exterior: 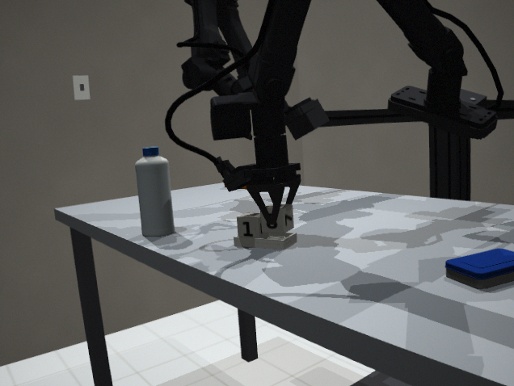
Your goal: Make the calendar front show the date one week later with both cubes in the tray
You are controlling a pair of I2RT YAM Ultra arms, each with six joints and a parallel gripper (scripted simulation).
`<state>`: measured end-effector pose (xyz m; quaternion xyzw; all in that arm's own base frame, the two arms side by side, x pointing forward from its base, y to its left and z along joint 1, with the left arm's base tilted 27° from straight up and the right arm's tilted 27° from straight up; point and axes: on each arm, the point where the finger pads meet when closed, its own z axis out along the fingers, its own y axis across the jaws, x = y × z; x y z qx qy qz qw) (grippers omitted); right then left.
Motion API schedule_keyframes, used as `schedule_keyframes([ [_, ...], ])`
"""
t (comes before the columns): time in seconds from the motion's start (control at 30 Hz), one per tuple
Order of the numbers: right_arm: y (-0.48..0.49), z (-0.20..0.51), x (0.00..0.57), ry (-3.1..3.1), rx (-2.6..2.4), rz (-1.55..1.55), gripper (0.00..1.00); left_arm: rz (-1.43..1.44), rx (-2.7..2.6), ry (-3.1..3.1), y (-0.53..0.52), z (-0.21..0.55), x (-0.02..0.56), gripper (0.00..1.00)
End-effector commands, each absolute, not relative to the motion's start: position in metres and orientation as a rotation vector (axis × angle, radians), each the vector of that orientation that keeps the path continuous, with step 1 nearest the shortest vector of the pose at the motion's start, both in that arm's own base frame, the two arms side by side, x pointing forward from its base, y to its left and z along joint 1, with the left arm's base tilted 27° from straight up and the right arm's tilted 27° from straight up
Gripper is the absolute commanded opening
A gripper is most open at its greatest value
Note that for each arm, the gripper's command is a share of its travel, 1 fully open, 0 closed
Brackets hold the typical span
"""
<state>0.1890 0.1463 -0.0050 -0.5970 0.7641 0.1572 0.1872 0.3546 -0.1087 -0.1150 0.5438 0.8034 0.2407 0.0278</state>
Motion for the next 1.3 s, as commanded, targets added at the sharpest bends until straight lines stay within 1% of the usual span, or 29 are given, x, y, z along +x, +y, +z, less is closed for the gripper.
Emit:
schedule_keyframes([
  [0.0, 0.152, 0.006, 0.194, 2.123, -1.687, 0.425, 1.0, 0.75, 1.643, 2.407, -0.122, -0.105, 0.374, 0.4],
  [0.13, 0.153, 0.007, 0.193, 2.123, -1.687, 0.425, 1.0, 0.742, 1.644, 2.39, -0.127, -0.1, 0.375, 0.4],
  [0.23, 0.154, 0.009, 0.192, 2.124, -1.687, 0.425, 1.0, 0.739, 1.7, 2.442, -0.122, -0.114, 0.367, 0.4],
  [0.57, 0.157, 0.016, 0.187, 2.125, -1.687, 0.425, 1.0, 0.745, 1.668, 2.451, -0.11, -0.133, 0.375, 0.4],
  [0.9, 0.16, 0.023, 0.182, 2.128, -1.687, 0.425, 1.0, 0.762, 1.657, 2.438, -0.114, -0.122, 0.376, 0.4],
  [0.97, 0.161, 0.024, 0.18, 2.128, -1.687, 0.426, 1.0, 0.749, 1.659, 2.439, -0.115, -0.123, 0.376, 0.63],
  [1.0, 0.161, 0.025, 0.179, 2.128, -1.687, 0.426, 1.0, 0.755, 1.65, 2.428, -0.118, -0.115, 0.376, 0.71],
  [1.13, 0.163, 0.029, 0.175, 2.13, -1.686, 0.426, 1.0, 0.769, 1.657, 2.426, -0.121, -0.094, 0.364, 0.71],
  [1.27, 0.164, 0.031, 0.174, 2.13, -1.686, 0.426, 1.0, 0.769, 1.657, 2.425, -0.122, -0.09, 0.361, 0.71],
])
